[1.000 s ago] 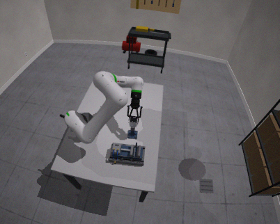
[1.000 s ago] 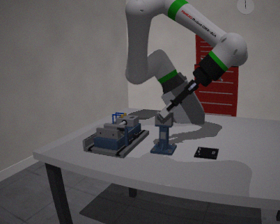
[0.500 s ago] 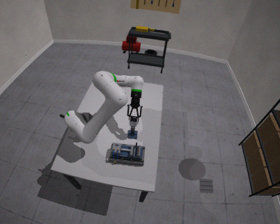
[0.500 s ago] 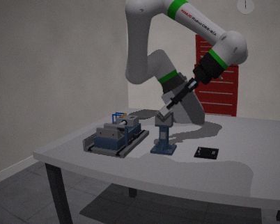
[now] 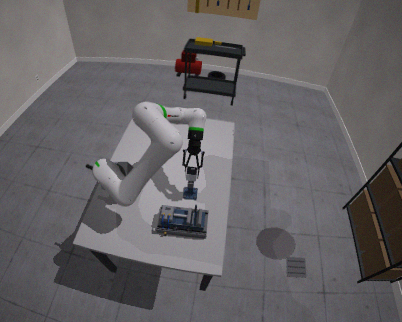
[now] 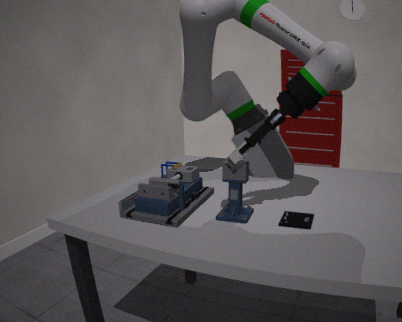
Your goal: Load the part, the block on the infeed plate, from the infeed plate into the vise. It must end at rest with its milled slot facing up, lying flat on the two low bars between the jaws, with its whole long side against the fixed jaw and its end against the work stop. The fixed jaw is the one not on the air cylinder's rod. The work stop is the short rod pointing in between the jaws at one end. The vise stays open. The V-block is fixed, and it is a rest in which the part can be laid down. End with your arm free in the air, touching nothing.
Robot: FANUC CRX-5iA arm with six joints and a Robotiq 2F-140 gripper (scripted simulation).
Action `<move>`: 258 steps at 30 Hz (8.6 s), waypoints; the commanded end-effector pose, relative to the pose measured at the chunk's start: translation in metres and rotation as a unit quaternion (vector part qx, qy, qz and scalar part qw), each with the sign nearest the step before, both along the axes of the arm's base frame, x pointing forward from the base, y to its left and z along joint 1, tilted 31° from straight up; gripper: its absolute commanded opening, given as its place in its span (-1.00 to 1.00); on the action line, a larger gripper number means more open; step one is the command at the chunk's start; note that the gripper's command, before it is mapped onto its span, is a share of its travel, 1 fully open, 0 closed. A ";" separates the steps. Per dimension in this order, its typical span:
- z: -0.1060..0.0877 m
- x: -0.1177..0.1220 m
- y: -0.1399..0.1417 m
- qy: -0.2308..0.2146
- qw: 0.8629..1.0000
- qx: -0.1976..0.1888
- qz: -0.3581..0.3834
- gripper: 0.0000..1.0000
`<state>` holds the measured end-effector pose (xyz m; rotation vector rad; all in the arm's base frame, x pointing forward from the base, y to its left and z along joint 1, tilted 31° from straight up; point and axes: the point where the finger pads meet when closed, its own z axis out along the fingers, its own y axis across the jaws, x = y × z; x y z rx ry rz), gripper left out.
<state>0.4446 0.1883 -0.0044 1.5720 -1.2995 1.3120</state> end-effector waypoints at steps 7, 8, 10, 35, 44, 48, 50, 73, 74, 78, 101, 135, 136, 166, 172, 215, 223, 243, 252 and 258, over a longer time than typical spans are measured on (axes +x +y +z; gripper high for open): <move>0.004 -0.001 0.002 0.000 1.000 0.000 0.000 -1.00; 0.004 -0.001 0.002 0.000 1.000 0.000 0.000 -1.00; 0.005 -0.001 0.003 0.000 1.000 0.000 0.000 -1.00; 0.008 -0.002 0.004 0.000 1.000 0.000 0.000 -1.00; 0.008 -0.002 0.004 0.000 1.000 0.000 0.000 -1.00; 0.008 -0.002 0.004 0.000 1.000 0.000 0.000 -1.00; 0.008 -0.002 0.004 0.000 1.000 0.000 0.000 -1.00; 0.008 -0.002 0.004 0.000 1.000 0.000 0.000 -1.00; 0.008 -0.002 0.004 0.000 1.000 0.000 0.000 -1.00; 0.008 -0.002 0.004 0.000 1.000 0.001 0.000 -1.00; 0.009 -0.002 0.004 0.006 1.000 0.025 0.002 -1.00; 0.015 -0.002 0.001 0.040 0.987 0.156 0.013 -1.00; 0.015 -0.002 0.001 0.042 0.986 0.161 0.014 -1.00; 0.021 -0.001 -0.004 0.078 0.951 0.299 0.026 -1.00; 0.022 -0.001 -0.005 0.084 0.942 0.323 0.028 -1.00; 0.023 0.000 -0.007 0.096 0.924 0.369 0.032 -1.00; 0.023 0.000 -0.007 0.096 0.924 0.369 0.032 -1.00; 0.023 0.000 -0.007 0.096 0.924 0.369 0.032 -1.00; 0.023 0.000 -0.008 0.096 0.923 0.371 0.032 -1.00; 0.023 0.000 -0.008 0.098 0.920 0.377 0.032 -1.00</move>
